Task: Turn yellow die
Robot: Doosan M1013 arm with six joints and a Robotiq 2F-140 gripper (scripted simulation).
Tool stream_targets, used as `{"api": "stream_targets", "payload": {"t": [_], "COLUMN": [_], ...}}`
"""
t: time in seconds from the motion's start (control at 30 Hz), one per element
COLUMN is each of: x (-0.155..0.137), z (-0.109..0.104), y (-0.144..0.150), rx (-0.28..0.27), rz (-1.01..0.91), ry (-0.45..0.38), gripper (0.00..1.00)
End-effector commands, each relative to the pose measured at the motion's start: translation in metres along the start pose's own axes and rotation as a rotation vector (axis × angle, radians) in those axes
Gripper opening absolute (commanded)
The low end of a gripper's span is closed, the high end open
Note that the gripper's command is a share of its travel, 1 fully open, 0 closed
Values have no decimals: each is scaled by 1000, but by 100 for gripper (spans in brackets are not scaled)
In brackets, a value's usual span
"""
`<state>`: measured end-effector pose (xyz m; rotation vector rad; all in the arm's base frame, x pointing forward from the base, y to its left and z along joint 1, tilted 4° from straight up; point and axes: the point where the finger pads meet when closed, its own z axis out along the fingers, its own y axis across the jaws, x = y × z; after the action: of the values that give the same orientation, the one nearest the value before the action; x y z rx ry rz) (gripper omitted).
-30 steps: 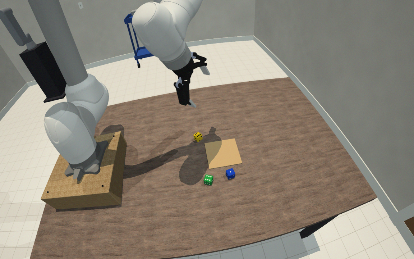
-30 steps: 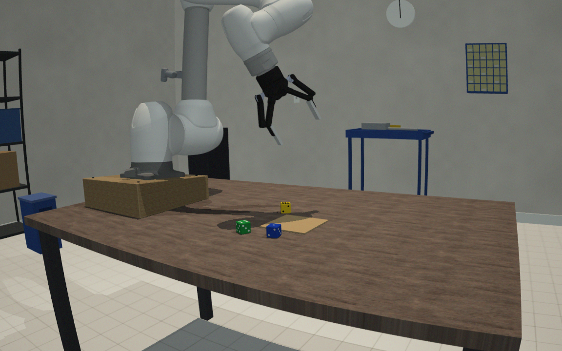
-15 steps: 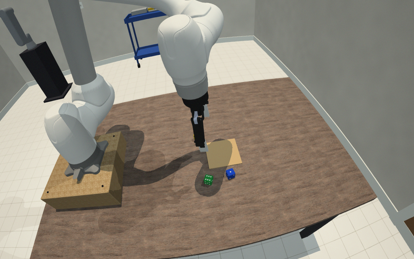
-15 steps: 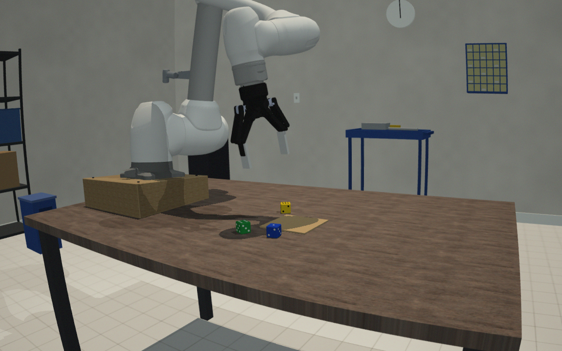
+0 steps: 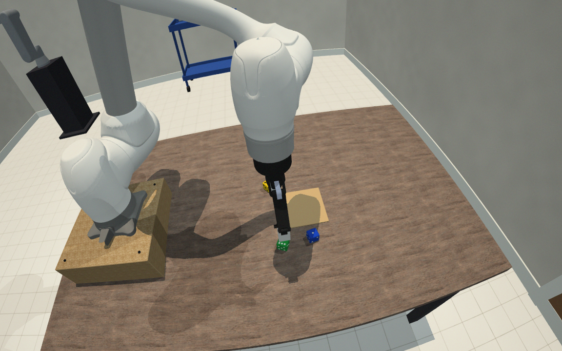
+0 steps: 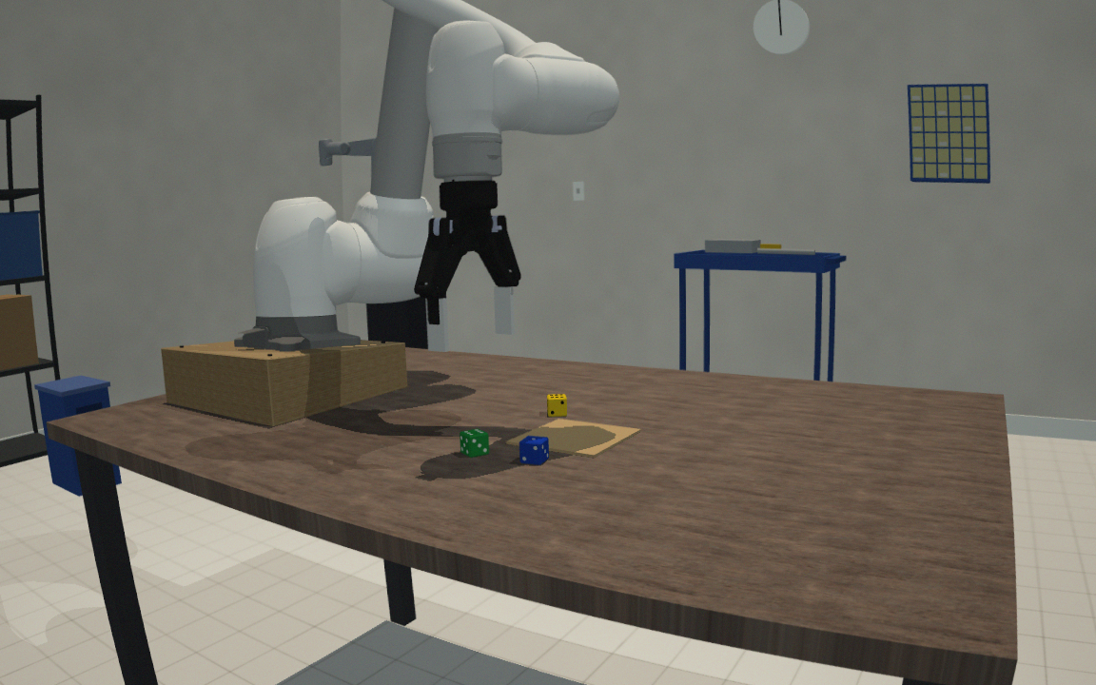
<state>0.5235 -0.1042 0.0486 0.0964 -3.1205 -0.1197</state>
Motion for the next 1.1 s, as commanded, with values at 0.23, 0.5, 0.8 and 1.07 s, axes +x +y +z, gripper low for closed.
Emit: {"api": "stream_targets", "payload": {"t": [0.23, 0.5, 0.8, 1.07], "x": [0, 0, 0, 0], "z": [0, 32, 74, 86], "y": [0, 0, -1, -1], "rx": [0, 1, 1, 1], "rz": [0, 2, 2, 2], "ry": [0, -1, -1, -1], "gripper": [100, 100, 100, 100]}}
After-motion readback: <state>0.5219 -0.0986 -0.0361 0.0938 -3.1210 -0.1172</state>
